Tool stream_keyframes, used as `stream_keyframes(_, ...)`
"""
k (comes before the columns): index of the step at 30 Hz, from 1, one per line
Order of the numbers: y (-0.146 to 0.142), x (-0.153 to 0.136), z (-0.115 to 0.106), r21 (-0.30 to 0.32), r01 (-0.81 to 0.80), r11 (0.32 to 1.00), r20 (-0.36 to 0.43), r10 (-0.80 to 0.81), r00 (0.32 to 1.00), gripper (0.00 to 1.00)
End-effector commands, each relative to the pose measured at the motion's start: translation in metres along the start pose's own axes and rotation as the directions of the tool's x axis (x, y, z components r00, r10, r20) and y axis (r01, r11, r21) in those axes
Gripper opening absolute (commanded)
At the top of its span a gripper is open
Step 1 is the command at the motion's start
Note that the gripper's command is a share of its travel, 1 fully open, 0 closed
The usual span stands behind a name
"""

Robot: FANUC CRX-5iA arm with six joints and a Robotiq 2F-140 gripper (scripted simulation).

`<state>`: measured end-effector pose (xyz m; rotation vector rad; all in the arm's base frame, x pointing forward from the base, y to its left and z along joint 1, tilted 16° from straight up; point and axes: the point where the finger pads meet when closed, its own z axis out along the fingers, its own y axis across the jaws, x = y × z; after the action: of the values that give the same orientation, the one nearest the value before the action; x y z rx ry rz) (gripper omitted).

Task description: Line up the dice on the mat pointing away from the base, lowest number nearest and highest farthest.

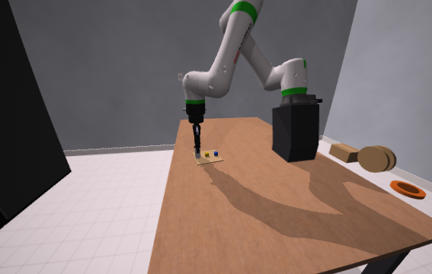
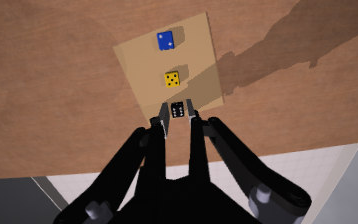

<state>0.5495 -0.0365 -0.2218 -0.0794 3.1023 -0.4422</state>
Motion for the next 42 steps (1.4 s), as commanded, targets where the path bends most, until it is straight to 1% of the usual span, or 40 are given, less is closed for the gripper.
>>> stream_keyframes(1, 0.000, 0.000, -0.002, 0.000, 0.000, 1.000, 0.000, 0.000, 1.000, 0.21)
stream_keyframes(8, 0.000, 0.000, -0.014, 0.000, 0.000, 1.000, 0.000, 0.000, 1.000, 0.21)
stream_keyframes(18, 0.000, 0.000, -0.065, 0.000, 0.000, 1.000, 0.000, 0.000, 1.000, 0.21)
stream_keyframes(22, 0.000, 0.000, -0.082, 0.000, 0.000, 1.000, 0.000, 0.000, 1.000, 0.21)
stream_keyframes(31, 0.000, 0.000, -0.090, 0.000, 0.000, 1.000, 0.000, 0.000, 1.000, 0.21)
stream_keyframes(32, 0.000, 0.000, -0.090, 0.000, 0.000, 1.000, 0.000, 0.000, 1.000, 1.00)
stream_keyframes(42, 0.000, 0.000, -0.090, 0.000, 0.000, 1.000, 0.000, 0.000, 1.000, 1.00)
